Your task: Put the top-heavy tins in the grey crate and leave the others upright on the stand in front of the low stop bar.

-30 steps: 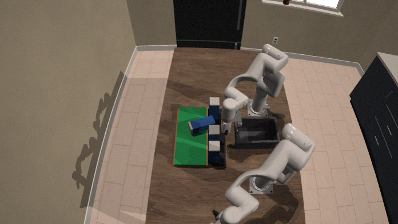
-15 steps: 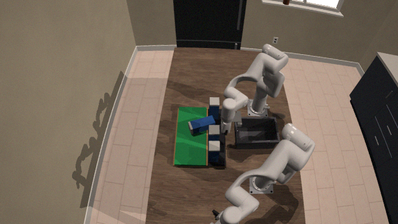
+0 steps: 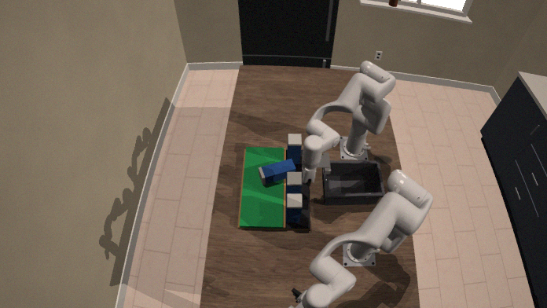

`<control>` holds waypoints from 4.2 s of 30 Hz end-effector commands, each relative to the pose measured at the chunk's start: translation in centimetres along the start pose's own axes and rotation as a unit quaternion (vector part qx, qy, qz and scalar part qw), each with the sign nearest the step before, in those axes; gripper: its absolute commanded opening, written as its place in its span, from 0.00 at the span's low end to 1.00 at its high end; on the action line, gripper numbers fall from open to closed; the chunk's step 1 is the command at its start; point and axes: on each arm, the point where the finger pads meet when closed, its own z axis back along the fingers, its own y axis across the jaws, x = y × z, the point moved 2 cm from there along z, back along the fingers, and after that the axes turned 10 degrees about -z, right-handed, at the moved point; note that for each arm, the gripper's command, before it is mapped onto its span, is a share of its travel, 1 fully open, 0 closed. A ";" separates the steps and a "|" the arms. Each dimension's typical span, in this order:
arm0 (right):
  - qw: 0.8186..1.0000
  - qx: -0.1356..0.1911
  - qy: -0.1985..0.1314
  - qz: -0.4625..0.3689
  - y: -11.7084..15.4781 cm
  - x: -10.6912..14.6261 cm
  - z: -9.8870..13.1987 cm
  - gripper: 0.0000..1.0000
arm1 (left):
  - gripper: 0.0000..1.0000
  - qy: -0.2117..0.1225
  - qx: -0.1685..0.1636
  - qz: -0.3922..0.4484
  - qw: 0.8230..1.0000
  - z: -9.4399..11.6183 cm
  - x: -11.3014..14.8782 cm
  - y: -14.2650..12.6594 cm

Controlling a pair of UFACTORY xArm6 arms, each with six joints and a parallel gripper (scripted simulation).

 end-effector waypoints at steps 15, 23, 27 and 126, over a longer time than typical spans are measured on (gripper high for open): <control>1.000 0.002 -0.001 0.000 0.2 0.9 0.2 0.00 | 1.00 0.002 0.000 0.000 1.000 0.2 -0.1 0.0; 1.000 0.002 -0.001 -0.001 0.4 1.6 0.2 0.00 | 1.00 0.002 0.000 0.000 1.000 0.2 -0.1 0.0; 1.000 0.002 -0.001 -0.001 0.4 1.6 0.2 0.00 | 1.00 0.002 0.000 0.000 1.000 0.2 -0.1 0.0; 1.000 0.002 -0.001 0.000 1.2 6.3 0.2 0.00 | 1.00 0.002 0.000 0.000 1.000 0.2 -0.1 0.0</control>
